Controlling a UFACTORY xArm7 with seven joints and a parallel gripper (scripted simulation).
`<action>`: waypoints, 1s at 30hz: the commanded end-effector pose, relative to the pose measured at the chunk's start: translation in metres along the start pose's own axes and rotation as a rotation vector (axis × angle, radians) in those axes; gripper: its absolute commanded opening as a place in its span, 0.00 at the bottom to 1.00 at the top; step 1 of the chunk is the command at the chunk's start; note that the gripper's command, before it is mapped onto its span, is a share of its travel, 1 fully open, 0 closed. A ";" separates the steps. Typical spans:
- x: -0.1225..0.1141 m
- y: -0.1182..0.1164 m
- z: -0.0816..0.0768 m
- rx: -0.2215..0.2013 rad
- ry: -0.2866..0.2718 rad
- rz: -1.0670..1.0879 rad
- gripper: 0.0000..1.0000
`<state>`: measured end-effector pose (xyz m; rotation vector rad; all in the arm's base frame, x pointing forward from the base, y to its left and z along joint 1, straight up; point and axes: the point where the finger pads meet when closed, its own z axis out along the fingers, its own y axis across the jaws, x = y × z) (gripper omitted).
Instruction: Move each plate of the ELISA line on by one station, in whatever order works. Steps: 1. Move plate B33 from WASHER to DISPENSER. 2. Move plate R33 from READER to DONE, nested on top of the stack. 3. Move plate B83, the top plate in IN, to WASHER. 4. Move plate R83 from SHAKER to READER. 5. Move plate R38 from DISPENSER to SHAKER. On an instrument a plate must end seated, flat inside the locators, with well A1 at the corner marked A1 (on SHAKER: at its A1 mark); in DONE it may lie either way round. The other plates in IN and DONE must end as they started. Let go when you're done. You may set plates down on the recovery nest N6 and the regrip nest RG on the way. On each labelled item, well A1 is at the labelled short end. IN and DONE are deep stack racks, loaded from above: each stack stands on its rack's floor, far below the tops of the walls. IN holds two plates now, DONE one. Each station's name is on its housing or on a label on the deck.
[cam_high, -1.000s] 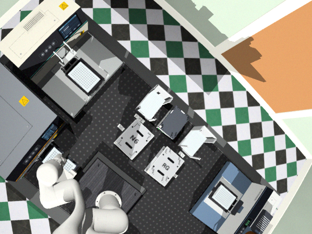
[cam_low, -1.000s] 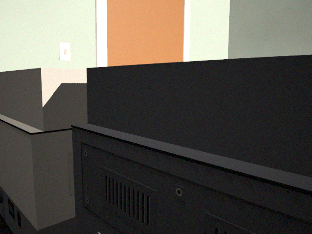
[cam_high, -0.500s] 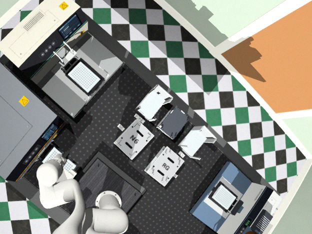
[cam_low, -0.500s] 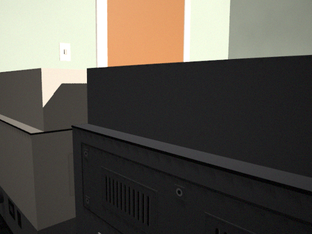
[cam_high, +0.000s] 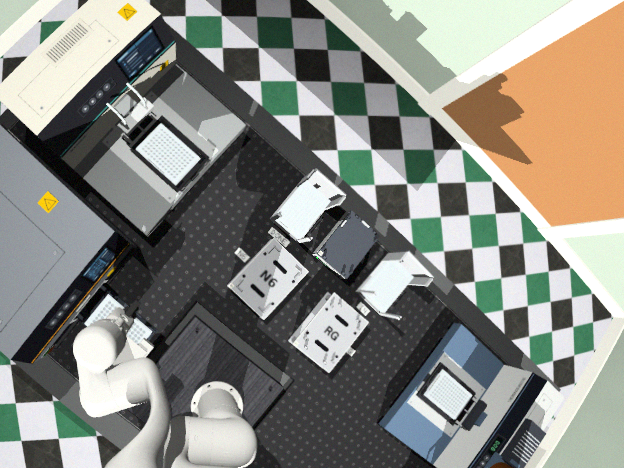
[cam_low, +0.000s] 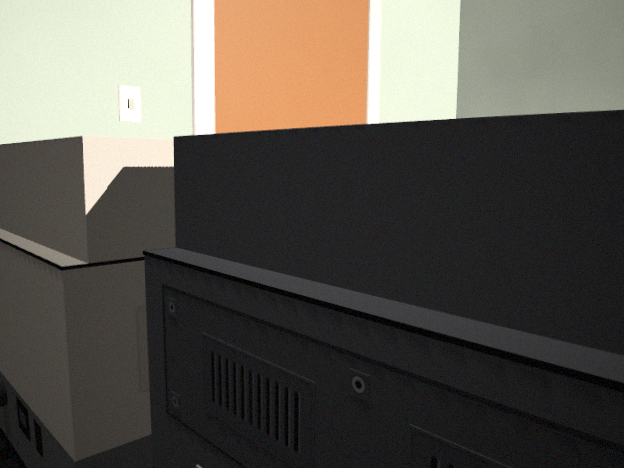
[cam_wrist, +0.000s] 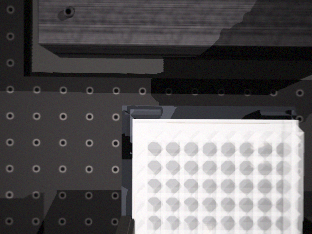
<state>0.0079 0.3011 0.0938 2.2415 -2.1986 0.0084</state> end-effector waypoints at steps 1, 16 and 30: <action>-0.001 0.000 -0.001 0.000 -0.003 0.000 0.00; -0.001 0.000 0.004 0.000 -0.003 0.000 0.00; -0.001 0.000 0.008 0.000 -0.003 0.000 0.00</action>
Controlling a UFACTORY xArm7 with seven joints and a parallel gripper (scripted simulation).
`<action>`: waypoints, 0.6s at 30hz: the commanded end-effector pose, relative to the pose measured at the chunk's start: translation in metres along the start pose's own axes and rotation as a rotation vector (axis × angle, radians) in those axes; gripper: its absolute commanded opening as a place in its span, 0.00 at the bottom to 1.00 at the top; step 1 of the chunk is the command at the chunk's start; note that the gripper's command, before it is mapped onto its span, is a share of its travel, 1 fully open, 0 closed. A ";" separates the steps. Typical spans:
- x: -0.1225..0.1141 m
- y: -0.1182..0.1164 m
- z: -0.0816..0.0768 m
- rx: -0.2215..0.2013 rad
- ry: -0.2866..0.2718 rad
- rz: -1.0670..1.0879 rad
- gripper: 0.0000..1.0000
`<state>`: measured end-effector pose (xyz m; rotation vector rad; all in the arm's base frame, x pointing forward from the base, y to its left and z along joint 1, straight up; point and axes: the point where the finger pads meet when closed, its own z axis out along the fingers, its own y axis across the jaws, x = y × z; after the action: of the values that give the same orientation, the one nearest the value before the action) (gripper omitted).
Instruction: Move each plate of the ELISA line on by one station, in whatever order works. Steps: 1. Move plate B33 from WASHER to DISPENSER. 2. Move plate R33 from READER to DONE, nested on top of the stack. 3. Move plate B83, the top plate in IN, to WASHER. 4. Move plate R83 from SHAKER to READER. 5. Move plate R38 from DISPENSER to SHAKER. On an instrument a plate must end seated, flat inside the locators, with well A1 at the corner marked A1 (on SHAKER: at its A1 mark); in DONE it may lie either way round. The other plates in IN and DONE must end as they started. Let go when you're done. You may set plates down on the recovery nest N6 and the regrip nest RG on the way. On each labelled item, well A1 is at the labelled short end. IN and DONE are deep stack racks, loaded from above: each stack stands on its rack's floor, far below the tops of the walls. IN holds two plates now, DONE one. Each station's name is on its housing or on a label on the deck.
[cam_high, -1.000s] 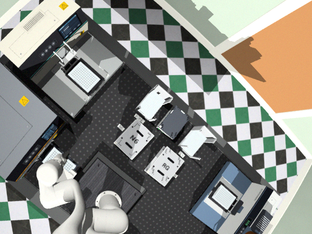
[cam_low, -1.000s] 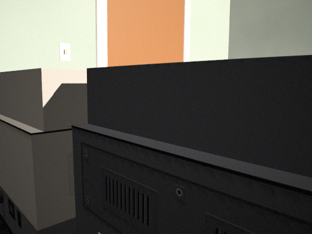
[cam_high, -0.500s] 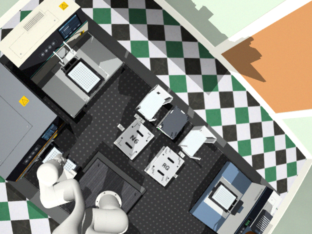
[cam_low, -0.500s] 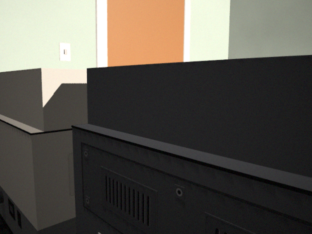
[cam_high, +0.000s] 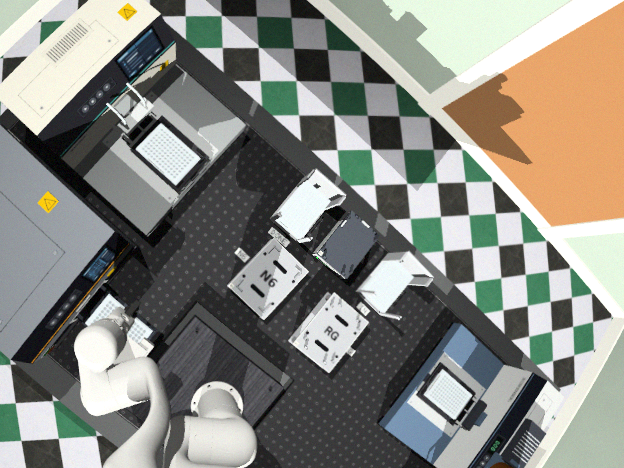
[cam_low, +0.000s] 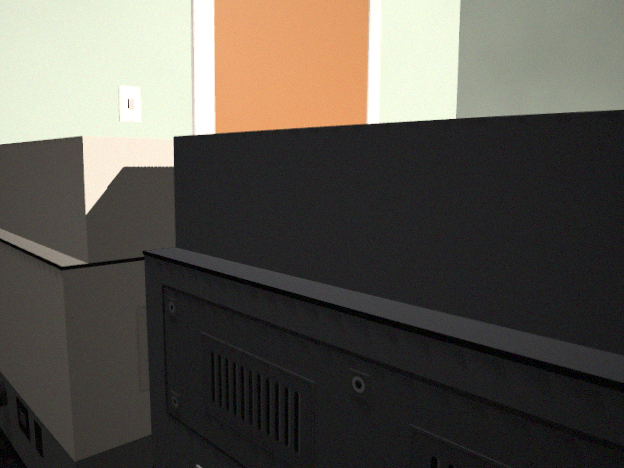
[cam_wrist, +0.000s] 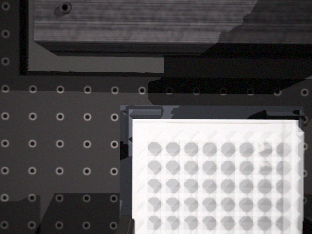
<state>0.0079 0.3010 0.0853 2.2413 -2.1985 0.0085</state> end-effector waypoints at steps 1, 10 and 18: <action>-0.001 0.000 0.000 0.000 -0.003 0.000 0.00; -0.001 0.000 0.001 0.000 -0.003 0.000 0.00; -0.001 0.000 0.001 0.000 -0.003 0.000 1.00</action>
<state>0.0079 0.3011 0.0832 2.2415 -2.1986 0.0083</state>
